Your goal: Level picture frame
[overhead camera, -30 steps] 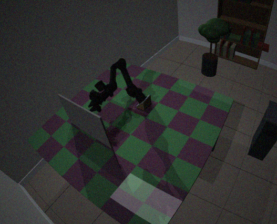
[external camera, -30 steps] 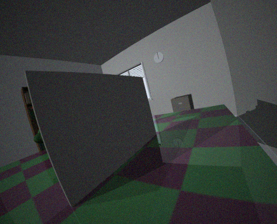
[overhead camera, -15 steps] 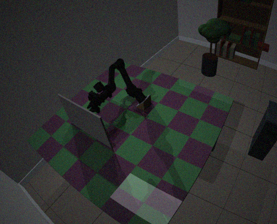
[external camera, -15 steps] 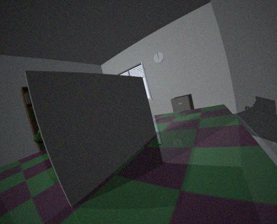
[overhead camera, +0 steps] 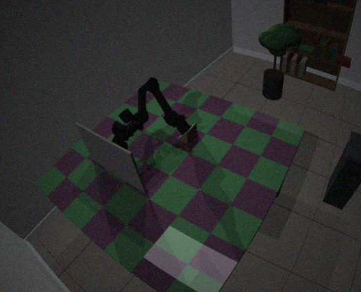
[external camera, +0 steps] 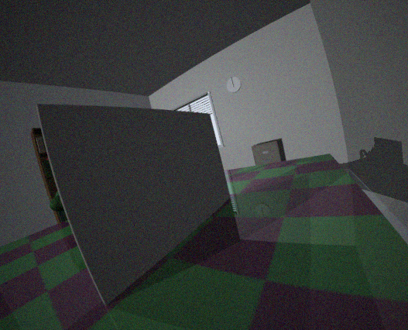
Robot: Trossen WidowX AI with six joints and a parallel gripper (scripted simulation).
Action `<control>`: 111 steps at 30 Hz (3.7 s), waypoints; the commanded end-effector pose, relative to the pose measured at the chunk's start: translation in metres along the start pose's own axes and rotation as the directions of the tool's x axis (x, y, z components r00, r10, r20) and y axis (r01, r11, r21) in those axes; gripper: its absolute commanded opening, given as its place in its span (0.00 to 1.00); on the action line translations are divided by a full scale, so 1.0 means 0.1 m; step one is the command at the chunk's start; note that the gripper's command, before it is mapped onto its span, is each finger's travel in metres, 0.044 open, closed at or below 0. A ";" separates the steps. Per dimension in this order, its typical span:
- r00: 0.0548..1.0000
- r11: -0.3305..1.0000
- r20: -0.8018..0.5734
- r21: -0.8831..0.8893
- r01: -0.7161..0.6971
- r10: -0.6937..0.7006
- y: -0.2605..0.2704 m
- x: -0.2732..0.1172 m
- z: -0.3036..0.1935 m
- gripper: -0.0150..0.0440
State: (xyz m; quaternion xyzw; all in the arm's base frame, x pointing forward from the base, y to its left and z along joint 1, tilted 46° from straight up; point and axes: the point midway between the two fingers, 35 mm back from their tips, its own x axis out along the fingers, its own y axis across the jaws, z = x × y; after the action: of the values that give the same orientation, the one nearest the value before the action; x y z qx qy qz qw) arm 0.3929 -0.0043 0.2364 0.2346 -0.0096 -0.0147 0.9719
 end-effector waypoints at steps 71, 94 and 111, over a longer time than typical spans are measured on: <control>1.000 1.000 0.002 0.004 -0.006 0.006 0.05 0.04 0.00 0.25; 1.000 1.000 0.002 0.005 -0.006 0.006 0.11 0.04 0.00 0.25; 1.000 1.000 0.002 0.005 -0.006 0.006 0.10 0.04 0.00 0.25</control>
State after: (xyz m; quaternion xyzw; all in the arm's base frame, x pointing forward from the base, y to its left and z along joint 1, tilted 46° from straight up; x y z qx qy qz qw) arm 0.3973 0.0026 0.2399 0.2354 -0.0095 -0.0172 0.9717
